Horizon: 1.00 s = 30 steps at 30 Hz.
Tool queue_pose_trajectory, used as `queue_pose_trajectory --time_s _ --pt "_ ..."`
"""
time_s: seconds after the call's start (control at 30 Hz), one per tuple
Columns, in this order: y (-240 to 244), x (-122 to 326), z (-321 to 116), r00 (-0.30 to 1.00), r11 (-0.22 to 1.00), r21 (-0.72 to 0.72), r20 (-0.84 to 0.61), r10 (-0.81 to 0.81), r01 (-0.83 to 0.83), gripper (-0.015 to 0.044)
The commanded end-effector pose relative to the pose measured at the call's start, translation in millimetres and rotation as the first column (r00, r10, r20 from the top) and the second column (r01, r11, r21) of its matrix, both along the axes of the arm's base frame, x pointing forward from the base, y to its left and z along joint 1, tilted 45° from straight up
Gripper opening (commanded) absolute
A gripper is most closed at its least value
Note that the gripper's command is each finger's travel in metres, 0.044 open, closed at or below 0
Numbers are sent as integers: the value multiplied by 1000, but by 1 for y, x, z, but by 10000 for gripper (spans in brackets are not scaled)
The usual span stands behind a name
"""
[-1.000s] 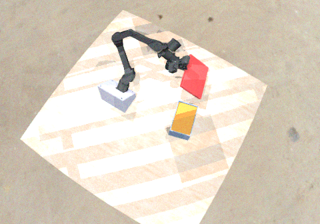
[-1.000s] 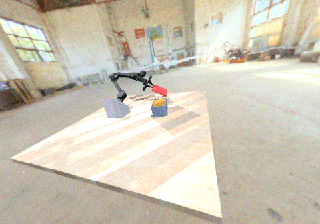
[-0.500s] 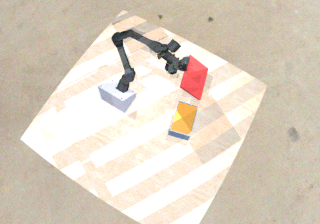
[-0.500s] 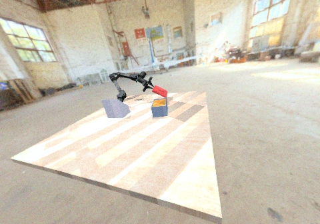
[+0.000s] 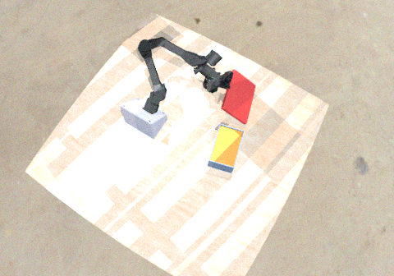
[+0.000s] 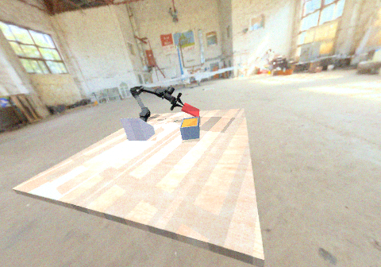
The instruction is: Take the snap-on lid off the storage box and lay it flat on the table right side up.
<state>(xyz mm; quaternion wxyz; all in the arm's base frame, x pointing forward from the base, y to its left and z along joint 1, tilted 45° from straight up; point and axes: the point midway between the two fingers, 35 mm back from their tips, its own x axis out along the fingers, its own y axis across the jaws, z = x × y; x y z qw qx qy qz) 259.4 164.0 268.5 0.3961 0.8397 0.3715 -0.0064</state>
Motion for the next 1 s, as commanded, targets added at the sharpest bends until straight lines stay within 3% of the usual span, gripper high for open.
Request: queue_pose_trajectory --time_s 0.0,0.97 --pt "1 1 -4 1000 1000 1 -1 -13 13 0" --pt "17 1 -20 1000 1000 3 -1 -13 13 0"
